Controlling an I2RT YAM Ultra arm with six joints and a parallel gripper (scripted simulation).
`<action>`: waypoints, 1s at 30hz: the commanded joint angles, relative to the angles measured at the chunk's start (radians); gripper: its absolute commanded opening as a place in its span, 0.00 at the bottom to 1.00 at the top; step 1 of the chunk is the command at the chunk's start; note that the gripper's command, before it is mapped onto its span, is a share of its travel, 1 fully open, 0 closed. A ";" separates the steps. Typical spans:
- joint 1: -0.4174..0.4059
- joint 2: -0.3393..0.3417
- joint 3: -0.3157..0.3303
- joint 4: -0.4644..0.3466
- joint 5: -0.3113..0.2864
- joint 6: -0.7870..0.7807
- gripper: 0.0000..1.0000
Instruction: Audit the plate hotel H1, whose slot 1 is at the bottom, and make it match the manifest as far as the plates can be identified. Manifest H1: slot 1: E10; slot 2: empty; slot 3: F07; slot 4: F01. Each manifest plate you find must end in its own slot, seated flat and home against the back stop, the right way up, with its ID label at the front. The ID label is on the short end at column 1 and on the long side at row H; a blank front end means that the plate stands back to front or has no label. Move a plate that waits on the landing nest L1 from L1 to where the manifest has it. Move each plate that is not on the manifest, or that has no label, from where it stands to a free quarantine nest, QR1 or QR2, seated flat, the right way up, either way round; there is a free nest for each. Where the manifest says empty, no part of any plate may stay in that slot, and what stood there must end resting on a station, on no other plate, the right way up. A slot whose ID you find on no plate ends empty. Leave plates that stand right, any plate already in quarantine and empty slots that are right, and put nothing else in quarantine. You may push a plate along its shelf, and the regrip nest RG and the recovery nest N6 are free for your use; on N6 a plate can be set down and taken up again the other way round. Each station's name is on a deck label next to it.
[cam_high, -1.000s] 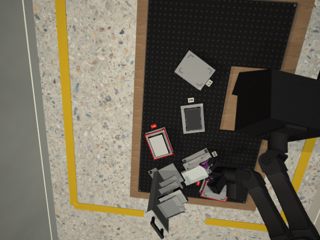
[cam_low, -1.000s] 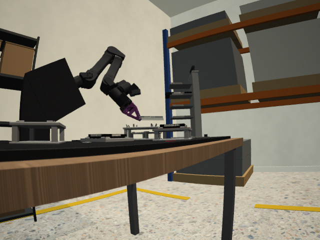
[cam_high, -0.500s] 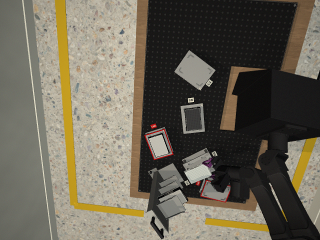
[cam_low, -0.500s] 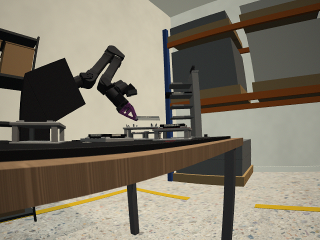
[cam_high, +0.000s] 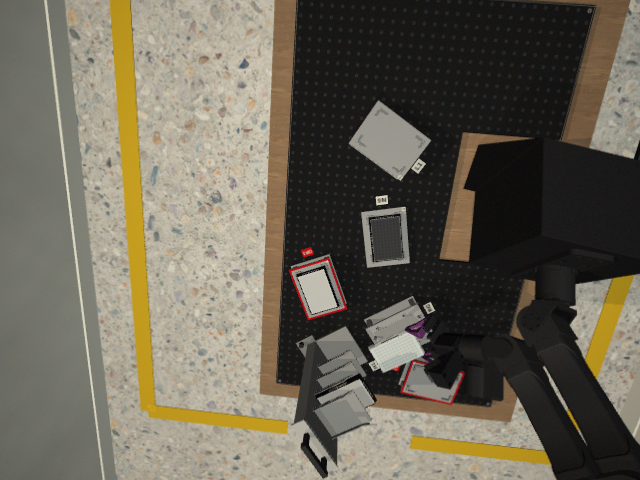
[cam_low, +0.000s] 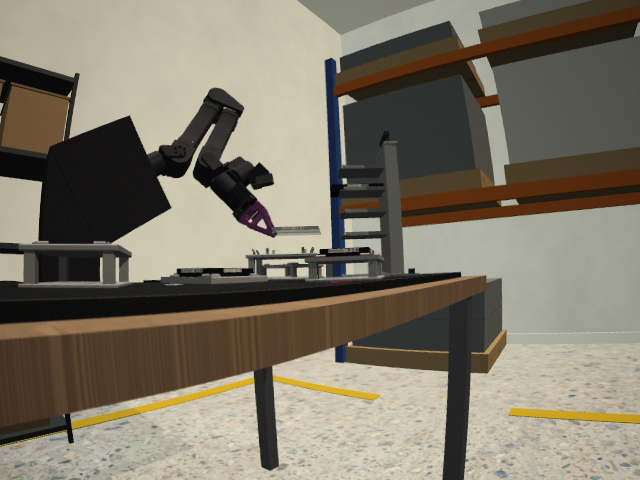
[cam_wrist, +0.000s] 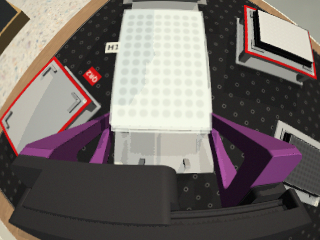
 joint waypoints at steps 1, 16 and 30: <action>-0.013 -0.026 -0.002 -0.029 0.002 0.000 0.86; -0.038 -0.136 -0.005 -0.135 -0.024 0.002 0.86; -0.072 -0.264 -0.003 -0.265 -0.057 0.004 0.86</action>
